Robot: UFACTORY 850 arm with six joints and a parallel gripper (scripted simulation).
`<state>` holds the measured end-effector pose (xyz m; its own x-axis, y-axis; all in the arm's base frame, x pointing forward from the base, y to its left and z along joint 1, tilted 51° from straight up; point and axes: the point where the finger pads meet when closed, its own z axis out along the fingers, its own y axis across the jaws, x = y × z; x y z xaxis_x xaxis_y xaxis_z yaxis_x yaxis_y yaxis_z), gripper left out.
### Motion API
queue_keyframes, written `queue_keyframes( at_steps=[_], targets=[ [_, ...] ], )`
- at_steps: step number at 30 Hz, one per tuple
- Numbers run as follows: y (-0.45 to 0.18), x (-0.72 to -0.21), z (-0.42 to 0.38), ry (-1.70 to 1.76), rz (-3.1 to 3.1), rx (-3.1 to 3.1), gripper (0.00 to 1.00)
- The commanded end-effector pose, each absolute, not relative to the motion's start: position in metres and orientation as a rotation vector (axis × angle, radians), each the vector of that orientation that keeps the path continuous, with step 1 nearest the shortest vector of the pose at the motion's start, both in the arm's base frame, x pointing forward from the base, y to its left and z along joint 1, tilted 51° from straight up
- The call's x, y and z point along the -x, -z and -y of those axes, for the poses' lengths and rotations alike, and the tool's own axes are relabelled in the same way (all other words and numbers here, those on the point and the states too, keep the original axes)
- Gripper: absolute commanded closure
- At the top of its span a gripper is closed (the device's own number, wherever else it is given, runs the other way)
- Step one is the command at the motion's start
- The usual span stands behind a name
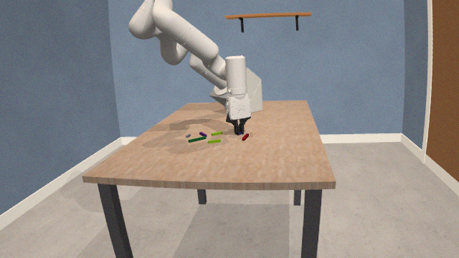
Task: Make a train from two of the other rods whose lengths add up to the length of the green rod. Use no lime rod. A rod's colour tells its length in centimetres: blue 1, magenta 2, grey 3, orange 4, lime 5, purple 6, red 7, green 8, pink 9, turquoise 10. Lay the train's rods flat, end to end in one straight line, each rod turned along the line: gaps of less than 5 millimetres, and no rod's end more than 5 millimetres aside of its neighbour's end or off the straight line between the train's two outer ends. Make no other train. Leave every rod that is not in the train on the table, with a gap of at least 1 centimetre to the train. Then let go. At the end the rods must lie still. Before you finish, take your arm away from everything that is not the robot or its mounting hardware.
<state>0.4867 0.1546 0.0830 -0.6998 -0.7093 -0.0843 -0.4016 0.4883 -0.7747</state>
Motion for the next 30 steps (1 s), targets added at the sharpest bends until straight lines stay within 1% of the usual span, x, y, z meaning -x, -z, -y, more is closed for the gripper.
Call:
queue_keyframes(
  at_steps=[1, 2, 4, 5, 24, 30],
  targets=[
    [-0.083, -0.487, -0.155, 1.067, -2.343, 0.925, 0.84],
    [-0.083, -0.487, -0.155, 1.067, -2.343, 0.925, 0.8],
    [-0.083, -0.487, -0.155, 1.067, -2.343, 0.925, 0.8],
    [-0.083, -0.487, -0.155, 1.067, -2.343, 0.925, 0.76],
    [-0.088, -0.482, -0.159, 1.067, -2.343, 0.925, 0.76],
    [-0.105, -0.466, -0.173, 1.067, -2.343, 0.925, 0.76]
  ],
)
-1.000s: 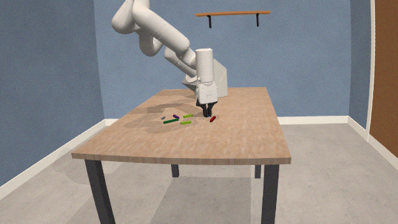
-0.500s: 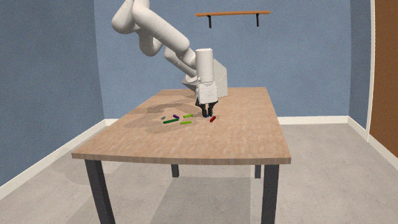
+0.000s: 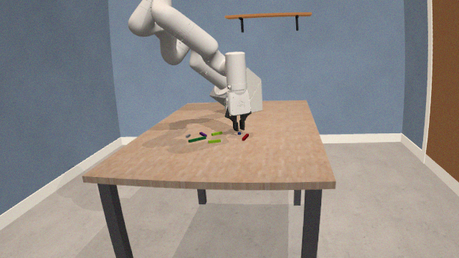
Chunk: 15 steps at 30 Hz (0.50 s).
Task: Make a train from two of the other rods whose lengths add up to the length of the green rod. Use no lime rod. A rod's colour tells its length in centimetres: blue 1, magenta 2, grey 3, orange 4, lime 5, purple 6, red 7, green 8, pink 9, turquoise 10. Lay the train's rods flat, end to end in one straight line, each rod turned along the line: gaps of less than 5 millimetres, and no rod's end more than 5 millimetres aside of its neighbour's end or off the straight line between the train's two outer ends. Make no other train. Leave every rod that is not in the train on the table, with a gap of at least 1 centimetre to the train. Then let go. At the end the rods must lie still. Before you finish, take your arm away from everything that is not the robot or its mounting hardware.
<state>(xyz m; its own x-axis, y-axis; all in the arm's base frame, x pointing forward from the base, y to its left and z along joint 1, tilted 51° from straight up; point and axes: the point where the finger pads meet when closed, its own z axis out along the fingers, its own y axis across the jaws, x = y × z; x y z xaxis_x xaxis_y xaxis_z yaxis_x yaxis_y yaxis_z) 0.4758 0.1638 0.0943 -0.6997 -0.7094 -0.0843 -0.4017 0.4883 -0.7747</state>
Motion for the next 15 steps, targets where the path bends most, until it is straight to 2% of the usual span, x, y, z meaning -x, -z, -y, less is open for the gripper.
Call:
queue_keyframes(
  at_steps=[1, 15],
  targets=[
    [-0.109, -0.463, -0.176, 1.067, -2.343, 0.925, 0.76],
    [-0.139, -0.435, -0.2, 1.067, -2.343, 0.925, 0.76]
  ],
)
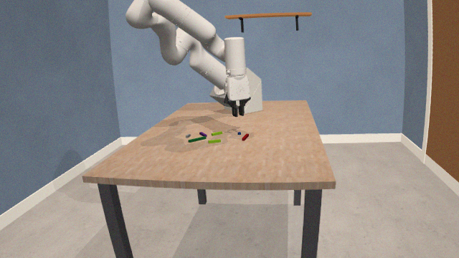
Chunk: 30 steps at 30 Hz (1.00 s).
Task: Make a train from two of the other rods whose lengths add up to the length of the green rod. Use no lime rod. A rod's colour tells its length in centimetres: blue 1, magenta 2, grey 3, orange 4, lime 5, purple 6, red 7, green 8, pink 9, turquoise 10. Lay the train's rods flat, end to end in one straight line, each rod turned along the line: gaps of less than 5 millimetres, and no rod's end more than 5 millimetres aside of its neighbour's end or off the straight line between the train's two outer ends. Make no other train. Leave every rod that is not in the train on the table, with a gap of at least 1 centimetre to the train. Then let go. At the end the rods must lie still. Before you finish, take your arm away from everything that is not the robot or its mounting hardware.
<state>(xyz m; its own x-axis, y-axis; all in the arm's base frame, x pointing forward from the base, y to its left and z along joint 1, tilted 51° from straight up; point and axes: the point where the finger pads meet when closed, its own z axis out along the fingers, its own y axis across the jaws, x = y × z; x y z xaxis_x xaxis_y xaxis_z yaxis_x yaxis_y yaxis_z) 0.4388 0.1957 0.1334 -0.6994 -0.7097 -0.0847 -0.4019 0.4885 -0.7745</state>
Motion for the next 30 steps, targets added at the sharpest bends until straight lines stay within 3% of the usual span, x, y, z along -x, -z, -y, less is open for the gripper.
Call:
queue_keyframes(
  at_steps=[1, 4, 5, 30],
  targets=[
    [-0.1392, -0.434, -0.2005, 1.067, -2.343, 0.925, 0.76],
    [-0.1397, -0.4336, -0.2008, 1.067, -2.343, 0.925, 0.76],
    [-0.1397, -0.4336, -0.2008, 1.067, -2.343, 0.925, 0.0],
    [-0.1397, -0.4338, -0.2009, 1.071, -2.341, 0.935, 0.0]
  ],
)
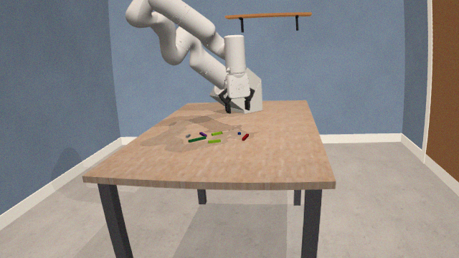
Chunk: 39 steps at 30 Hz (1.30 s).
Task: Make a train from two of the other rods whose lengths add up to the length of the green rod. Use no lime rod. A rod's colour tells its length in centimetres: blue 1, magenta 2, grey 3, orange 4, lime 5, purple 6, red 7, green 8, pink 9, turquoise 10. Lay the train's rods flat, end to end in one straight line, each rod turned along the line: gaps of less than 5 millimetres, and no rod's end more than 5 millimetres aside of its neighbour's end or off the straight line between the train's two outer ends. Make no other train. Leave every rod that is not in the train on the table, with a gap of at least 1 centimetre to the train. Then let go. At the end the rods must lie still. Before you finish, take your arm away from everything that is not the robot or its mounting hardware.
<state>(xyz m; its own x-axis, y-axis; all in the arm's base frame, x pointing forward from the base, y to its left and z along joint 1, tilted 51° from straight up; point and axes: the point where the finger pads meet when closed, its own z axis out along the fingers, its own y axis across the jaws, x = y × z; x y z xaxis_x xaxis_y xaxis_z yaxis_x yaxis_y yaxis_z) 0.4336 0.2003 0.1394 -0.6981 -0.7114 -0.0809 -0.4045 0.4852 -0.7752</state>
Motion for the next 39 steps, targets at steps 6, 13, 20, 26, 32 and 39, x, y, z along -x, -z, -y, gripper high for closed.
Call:
queue_keyframes(
  at_steps=[6, 13, 20, 26, 32, 39],
  targets=[
    [-0.14, -0.436, -0.202, 1.108, -2.316, 1.059, 0.0],
    [-0.139, -0.443, -0.206, 1.191, -2.234, 1.359, 0.0],
    [-0.139, -0.448, -0.209, 1.254, -2.137, 1.615, 0.0],
    [-0.139, -0.453, -0.211, 1.303, -2.029, 1.843, 0.0],
    [-0.138, -0.458, -0.214, 1.345, -1.896, 2.073, 0.0],
    [-0.138, -0.463, -0.216, 1.379, -1.731, 2.31, 0.0]
  ],
)
